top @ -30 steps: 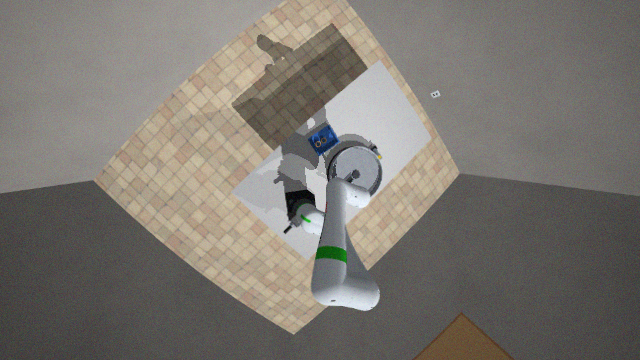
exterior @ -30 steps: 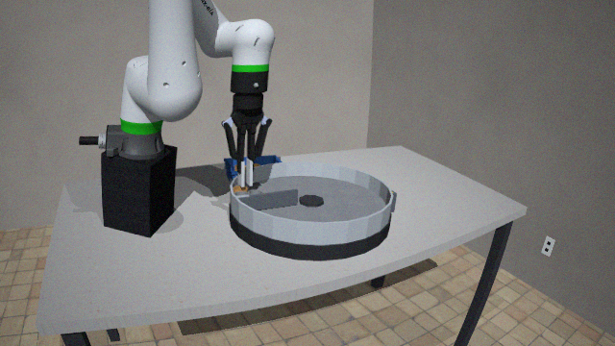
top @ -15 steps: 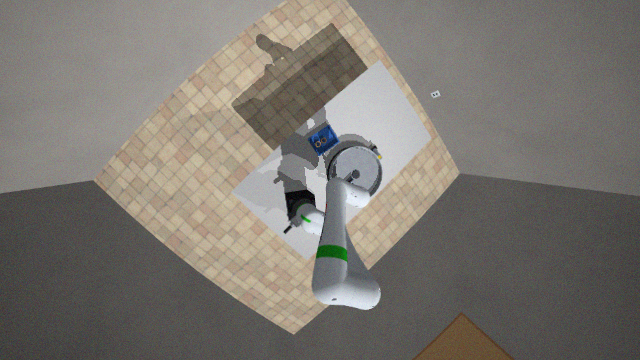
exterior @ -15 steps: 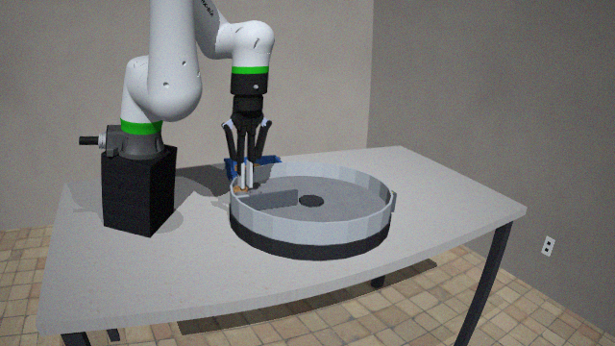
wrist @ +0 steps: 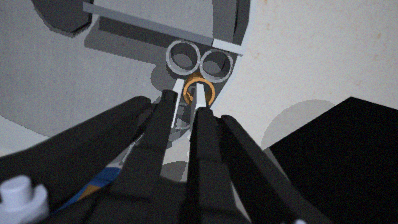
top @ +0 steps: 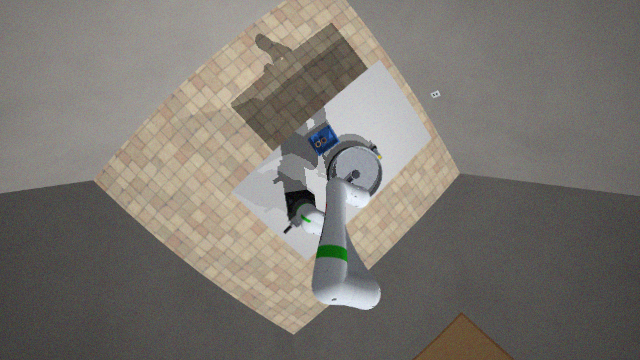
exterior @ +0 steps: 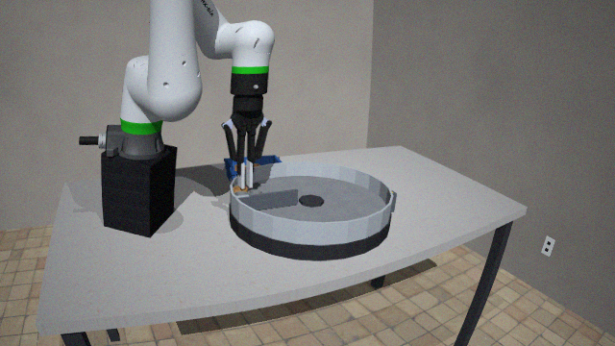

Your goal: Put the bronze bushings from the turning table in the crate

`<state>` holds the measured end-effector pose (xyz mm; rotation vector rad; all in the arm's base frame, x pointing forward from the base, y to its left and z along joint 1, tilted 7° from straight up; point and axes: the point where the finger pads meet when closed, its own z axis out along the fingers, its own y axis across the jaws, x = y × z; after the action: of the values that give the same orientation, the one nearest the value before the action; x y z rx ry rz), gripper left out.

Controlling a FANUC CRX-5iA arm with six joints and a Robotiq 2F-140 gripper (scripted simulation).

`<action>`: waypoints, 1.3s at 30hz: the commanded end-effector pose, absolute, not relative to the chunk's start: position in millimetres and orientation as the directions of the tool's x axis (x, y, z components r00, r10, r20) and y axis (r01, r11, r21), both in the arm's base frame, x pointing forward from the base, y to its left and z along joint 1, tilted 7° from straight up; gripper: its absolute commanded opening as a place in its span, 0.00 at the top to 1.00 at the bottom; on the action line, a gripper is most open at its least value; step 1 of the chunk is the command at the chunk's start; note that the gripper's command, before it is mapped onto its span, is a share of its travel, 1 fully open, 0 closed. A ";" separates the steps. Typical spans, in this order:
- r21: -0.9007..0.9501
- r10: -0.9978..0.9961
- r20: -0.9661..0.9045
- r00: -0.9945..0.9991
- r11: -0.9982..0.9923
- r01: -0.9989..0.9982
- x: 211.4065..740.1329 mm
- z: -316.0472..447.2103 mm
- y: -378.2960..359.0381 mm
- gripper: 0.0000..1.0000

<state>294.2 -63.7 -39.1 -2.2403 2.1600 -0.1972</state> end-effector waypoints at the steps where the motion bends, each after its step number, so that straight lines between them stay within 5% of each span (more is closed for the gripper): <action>1: -0.105 -0.997 0.075 0.032 -0.040 -0.994 294.4 -39.0 -63.6 0.90; 39: -0.105 -0.997 0.075 0.032 -0.040 -0.994 295.7 -50.9 -64.5 0.90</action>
<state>295.5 -64.5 -51.0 -2.2403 2.1600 -0.1972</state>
